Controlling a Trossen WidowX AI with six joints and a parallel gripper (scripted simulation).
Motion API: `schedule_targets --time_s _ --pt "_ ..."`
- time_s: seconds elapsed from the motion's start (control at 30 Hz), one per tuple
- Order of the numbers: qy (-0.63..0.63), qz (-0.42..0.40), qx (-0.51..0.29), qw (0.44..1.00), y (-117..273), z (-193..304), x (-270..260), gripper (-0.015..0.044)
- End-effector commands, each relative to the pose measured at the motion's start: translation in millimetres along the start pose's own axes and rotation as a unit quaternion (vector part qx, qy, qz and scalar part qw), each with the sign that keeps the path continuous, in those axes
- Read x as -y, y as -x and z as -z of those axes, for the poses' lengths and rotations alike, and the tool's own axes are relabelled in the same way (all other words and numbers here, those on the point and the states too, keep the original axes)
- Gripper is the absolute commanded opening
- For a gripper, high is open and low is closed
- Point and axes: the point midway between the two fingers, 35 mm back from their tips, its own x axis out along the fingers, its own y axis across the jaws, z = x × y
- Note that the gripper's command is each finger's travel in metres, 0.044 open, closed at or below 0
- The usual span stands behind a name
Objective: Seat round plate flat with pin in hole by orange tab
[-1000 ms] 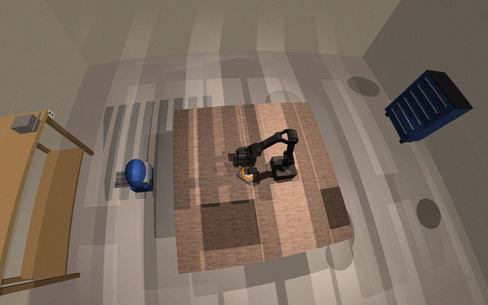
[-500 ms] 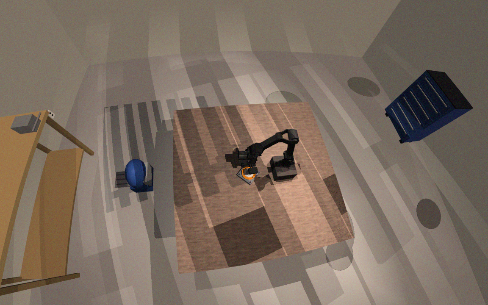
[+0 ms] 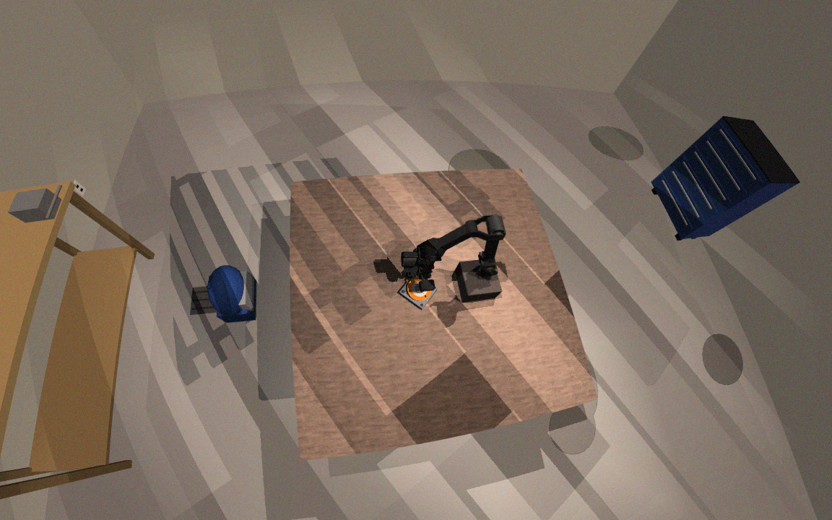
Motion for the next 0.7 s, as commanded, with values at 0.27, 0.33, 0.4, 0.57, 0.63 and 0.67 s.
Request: schedule_targets --time_s 0.27,0.33,0.4,0.57,0.63,0.67 --pt "0.000 -0.002 -0.011 1.000 -3.0 7.6 -1.8 0.0000" --pt "0.000 -0.002 -0.011 1.000 -3.0 7.8 -1.8 0.0000" --pt "0.000 -0.002 -0.011 1.000 -3.0 7.9 -1.8 0.0000" --pt "0.000 -0.002 -0.011 1.000 -2.9 8.3 -2.0 0.0000" --pt "0.000 -0.002 -0.011 1.000 -2.8 8.6 -2.1 0.0000" --pt "0.000 -0.002 -0.011 1.000 -2.8 8.7 -2.1 0.0000"
